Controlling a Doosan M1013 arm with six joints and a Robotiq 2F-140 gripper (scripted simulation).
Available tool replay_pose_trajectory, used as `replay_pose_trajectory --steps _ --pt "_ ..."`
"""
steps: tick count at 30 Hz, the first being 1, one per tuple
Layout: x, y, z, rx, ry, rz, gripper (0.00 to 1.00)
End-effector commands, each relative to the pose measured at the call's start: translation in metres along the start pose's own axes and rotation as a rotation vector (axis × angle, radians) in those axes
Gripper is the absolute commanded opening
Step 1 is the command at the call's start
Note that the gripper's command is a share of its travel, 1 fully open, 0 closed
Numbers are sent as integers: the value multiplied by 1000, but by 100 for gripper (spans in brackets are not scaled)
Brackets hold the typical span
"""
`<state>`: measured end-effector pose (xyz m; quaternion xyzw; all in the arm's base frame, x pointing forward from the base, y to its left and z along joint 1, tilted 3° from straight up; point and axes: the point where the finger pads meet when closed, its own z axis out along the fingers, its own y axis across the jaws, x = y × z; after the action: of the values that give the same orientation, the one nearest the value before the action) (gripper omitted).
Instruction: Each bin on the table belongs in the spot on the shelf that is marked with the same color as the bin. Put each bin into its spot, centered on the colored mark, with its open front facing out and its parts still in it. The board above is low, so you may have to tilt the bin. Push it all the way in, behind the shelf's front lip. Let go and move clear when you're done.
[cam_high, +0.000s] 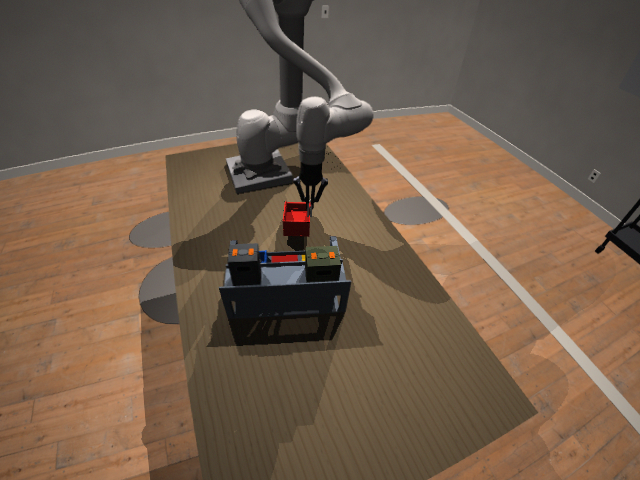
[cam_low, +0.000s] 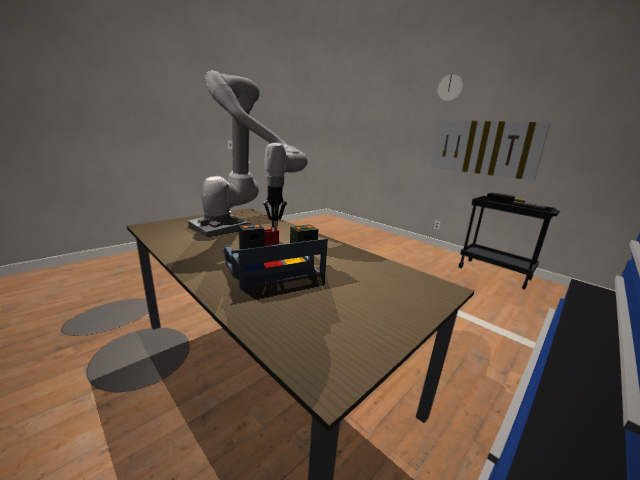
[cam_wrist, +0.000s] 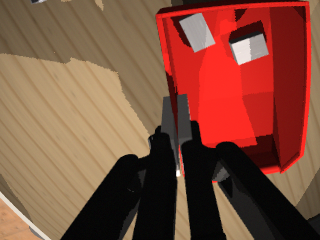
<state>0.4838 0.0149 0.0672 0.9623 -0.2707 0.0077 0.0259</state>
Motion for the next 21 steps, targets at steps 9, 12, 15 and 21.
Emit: replay_pose_trajectory --steps 9,12,15,21 --pt "9 37 1 1 -1 -63 10" --pt "10 41 1 1 -1 -71 10" --pt "11 45 1 1 -1 -78 10" --pt "13 54 1 1 -1 -93 10"
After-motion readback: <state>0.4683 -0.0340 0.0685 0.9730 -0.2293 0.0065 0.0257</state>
